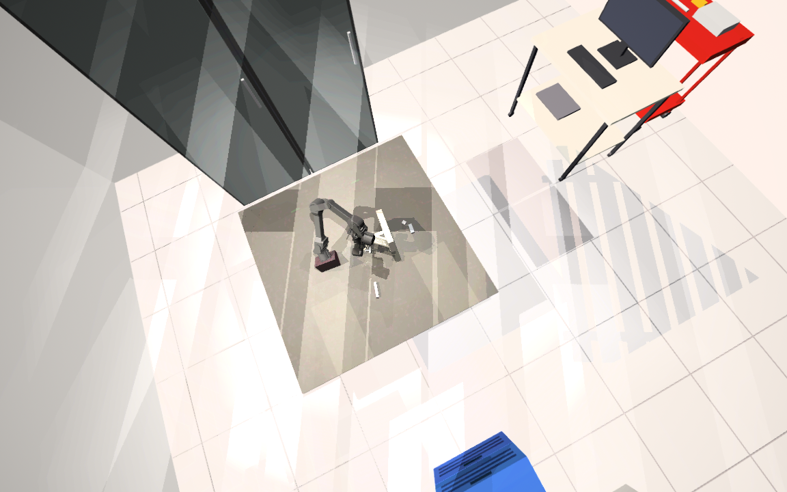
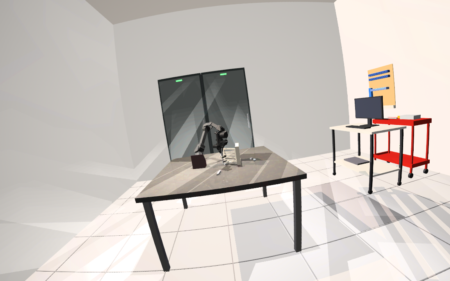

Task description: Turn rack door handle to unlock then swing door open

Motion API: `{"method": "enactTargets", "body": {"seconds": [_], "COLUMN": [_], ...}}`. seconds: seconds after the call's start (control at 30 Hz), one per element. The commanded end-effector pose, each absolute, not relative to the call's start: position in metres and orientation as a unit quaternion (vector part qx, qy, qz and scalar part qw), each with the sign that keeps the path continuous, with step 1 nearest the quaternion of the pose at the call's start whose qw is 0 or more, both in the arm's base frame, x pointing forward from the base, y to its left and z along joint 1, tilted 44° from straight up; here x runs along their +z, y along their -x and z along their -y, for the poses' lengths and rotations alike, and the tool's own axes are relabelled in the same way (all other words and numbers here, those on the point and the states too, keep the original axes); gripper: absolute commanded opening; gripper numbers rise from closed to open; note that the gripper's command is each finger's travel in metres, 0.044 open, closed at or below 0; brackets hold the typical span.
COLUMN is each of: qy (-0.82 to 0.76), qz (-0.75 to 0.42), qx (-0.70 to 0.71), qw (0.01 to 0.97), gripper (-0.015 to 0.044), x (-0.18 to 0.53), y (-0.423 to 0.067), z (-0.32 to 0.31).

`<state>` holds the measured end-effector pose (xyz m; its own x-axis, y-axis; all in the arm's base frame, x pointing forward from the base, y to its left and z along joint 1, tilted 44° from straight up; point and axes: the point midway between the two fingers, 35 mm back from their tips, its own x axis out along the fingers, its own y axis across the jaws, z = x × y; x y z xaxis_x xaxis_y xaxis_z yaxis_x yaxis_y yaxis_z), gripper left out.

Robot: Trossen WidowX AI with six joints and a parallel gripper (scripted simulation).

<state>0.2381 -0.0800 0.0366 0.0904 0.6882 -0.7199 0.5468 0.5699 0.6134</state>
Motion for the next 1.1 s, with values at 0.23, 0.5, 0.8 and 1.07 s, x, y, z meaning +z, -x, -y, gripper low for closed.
{"method": "enactTargets", "body": {"seconds": [0.23, 0.5, 0.8, 1.07], "qy": [-0.405, -0.365, -0.318, -0.272], "qz": [-0.662, -0.654, -0.64, -0.625], "qx": [0.121, 0.161, 0.208, 0.249], "qw": [0.619, 0.643, 0.668, 0.688], "gripper": [0.0009, 0.0009, 0.0009, 0.0009], "x": [0.019, 0.006, -0.009, -0.022], "y": [-0.231, -0.229, -0.228, -0.231], "z": [0.097, 0.11, 0.126, 0.141]}}
